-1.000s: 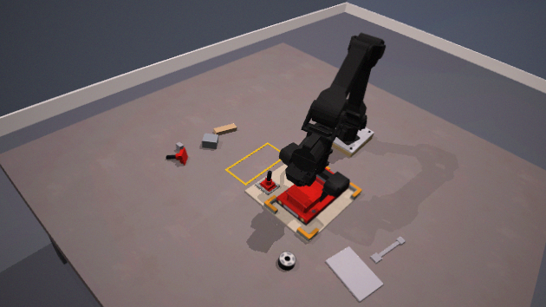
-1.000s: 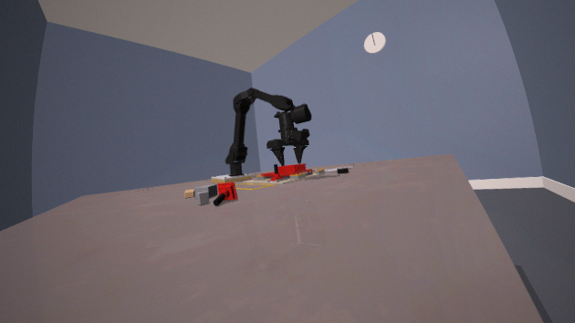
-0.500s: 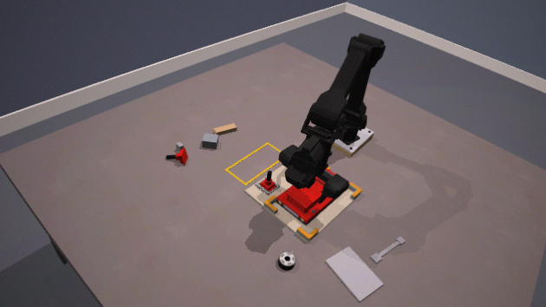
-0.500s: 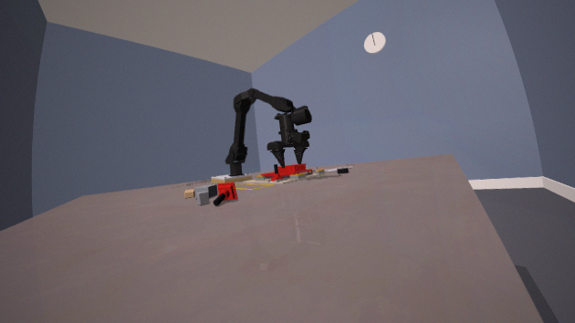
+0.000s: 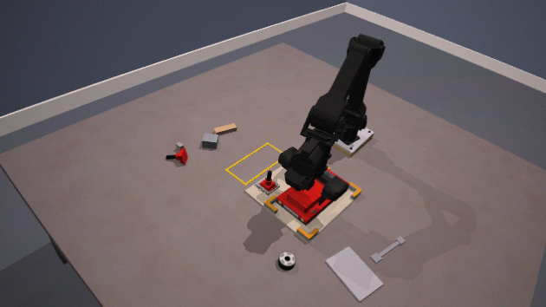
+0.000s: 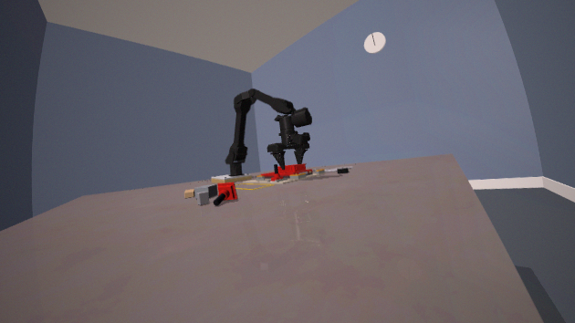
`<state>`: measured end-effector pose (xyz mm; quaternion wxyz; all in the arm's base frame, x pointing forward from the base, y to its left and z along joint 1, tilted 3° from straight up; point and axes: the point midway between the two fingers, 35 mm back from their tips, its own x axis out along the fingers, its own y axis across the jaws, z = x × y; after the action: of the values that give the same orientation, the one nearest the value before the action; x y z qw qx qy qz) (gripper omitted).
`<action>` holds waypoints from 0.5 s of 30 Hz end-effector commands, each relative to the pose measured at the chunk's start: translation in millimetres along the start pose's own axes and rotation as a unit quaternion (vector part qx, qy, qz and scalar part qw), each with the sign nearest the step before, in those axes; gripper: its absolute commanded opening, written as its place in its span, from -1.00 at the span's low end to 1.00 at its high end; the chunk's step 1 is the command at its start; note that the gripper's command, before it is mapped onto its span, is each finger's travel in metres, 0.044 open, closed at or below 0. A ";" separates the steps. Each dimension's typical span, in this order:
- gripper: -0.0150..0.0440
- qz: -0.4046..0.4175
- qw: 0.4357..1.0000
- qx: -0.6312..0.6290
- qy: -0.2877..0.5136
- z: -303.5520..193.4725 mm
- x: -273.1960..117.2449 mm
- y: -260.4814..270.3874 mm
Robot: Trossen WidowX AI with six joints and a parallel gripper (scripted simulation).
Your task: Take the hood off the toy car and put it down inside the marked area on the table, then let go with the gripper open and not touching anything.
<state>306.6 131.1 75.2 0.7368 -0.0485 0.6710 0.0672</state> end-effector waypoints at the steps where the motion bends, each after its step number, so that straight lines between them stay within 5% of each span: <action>1: 1.00 -0.003 1.000 -0.001 0.003 -2.1 3.9 -1.1; 6: 1.00 -0.003 1.000 -0.001 0.003 -2.2 5.6 -1.1; 9: 0.73 0.000 1.000 0.000 0.000 -0.2 2.8 0.0; 15: 0.60 0.000 1.000 0.000 0.000 -0.2 2.8 0.0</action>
<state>306.6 130.4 72.1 0.7365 -0.0492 0.6714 0.0658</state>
